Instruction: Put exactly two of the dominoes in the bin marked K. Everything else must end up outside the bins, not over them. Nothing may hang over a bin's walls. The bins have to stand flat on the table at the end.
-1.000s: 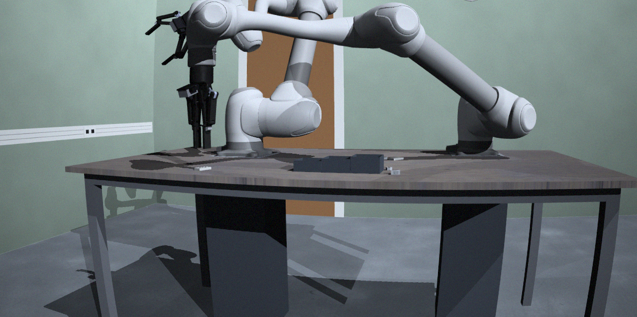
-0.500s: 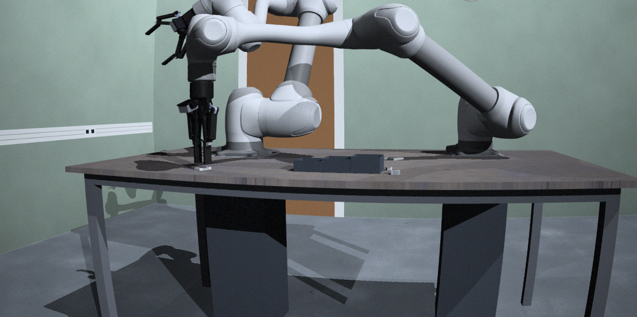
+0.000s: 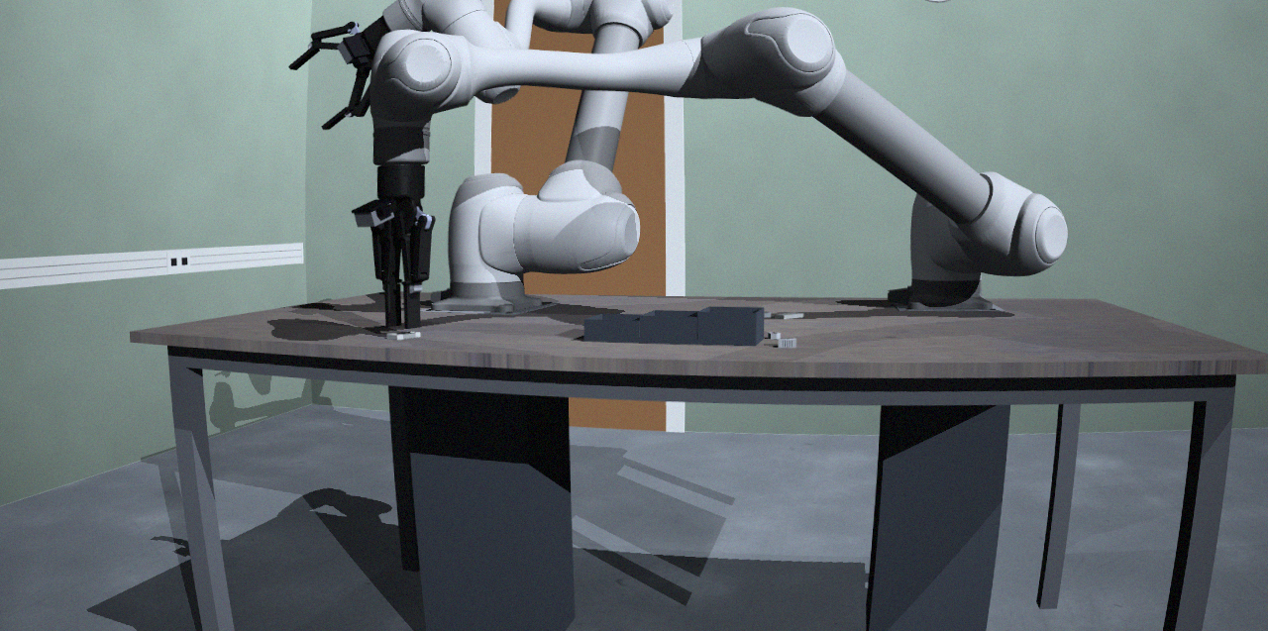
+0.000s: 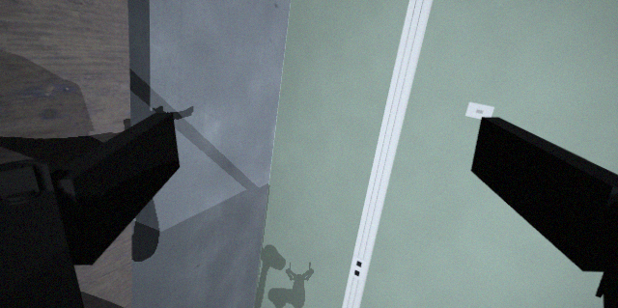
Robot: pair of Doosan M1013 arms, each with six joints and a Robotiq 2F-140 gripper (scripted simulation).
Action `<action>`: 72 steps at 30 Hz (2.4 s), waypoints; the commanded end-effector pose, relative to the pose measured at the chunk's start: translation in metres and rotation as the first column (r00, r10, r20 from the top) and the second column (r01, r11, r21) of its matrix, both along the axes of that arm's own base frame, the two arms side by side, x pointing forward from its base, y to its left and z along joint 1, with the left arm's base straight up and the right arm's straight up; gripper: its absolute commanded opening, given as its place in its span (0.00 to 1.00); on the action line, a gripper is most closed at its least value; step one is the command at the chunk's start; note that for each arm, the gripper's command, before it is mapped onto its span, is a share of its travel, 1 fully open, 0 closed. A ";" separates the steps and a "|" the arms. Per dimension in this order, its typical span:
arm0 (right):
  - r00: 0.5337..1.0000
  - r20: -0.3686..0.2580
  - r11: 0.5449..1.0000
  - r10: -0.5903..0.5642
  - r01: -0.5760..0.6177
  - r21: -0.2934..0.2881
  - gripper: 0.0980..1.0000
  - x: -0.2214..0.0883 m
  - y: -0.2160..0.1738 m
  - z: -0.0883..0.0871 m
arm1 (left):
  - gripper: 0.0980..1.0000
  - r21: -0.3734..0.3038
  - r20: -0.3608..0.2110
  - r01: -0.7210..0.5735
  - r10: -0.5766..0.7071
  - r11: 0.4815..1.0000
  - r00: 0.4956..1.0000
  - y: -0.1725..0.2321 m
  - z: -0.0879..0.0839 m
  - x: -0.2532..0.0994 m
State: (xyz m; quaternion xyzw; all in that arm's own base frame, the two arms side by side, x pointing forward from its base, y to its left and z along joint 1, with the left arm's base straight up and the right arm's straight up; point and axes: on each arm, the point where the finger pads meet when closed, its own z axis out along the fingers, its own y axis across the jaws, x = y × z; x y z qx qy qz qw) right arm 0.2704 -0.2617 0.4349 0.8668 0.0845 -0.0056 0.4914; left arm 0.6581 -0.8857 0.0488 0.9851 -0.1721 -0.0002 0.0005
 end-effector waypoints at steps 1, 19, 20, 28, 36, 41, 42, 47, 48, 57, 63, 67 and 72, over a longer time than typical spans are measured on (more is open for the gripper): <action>1.000 -0.001 1.000 0.004 -0.004 -0.003 1.00 -0.001 -0.001 0.000 | 0.25 0.000 0.003 -0.004 0.004 1.000 1.000 0.002 -0.003 0.004; 1.000 -0.001 1.000 0.004 -0.004 -0.003 1.00 -0.001 -0.001 0.000 | 0.25 0.000 0.003 -0.004 0.004 1.000 1.000 0.002 -0.016 0.004; 1.000 -0.001 1.000 0.004 -0.004 -0.003 1.00 -0.001 -0.001 0.000 | 0.25 -0.001 0.004 -0.004 0.004 1.000 1.000 0.001 -0.016 0.004; 1.000 -0.001 1.000 0.004 -0.004 -0.003 1.00 -0.001 -0.001 0.000 | 0.25 0.000 0.003 -0.004 0.004 1.000 1.000 0.001 -0.015 0.004; 1.000 -0.001 1.000 0.004 -0.004 -0.003 1.00 -0.001 -0.001 0.000 | 0.25 0.000 0.003 -0.004 0.004 1.000 1.000 0.001 -0.015 0.004; 1.000 -0.001 1.000 0.004 -0.004 -0.003 1.00 -0.001 -0.001 0.000 | 0.25 0.000 0.003 -0.004 0.004 1.000 1.000 0.001 -0.015 0.004; 1.000 -0.001 1.000 0.004 -0.004 -0.003 1.00 -0.001 -0.001 0.000 | 0.25 0.000 0.003 -0.004 0.004 1.000 1.000 0.001 -0.015 0.004; 1.000 -0.001 1.000 0.004 -0.004 -0.003 1.00 -0.001 -0.001 0.000 | 0.25 0.000 0.003 -0.004 0.004 1.000 1.000 0.001 -0.015 0.004; 1.000 -0.001 1.000 0.004 -0.004 -0.003 1.00 -0.001 -0.001 0.000 | 0.25 0.000 0.003 -0.004 0.004 1.000 1.000 0.001 -0.015 0.004; 1.000 -0.001 1.000 0.004 -0.004 -0.003 1.00 -0.001 -0.001 0.000 | 0.25 0.000 0.003 -0.004 0.004 1.000 1.000 0.002 -0.015 0.004; 1.000 -0.001 1.000 0.004 -0.004 -0.003 1.00 -0.001 -0.001 0.000 | 0.25 0.000 0.003 -0.004 0.004 1.000 1.000 0.002 -0.015 0.004; 1.000 -0.001 1.000 0.004 -0.004 -0.003 1.00 -0.001 -0.001 0.000 | 0.25 0.000 0.003 -0.004 0.004 1.000 1.000 0.002 -0.015 0.004; 1.000 -0.001 1.000 0.004 -0.004 -0.003 1.00 -0.001 -0.001 0.000 | 0.25 0.000 0.003 -0.004 0.004 1.000 1.000 0.002 -0.016 0.003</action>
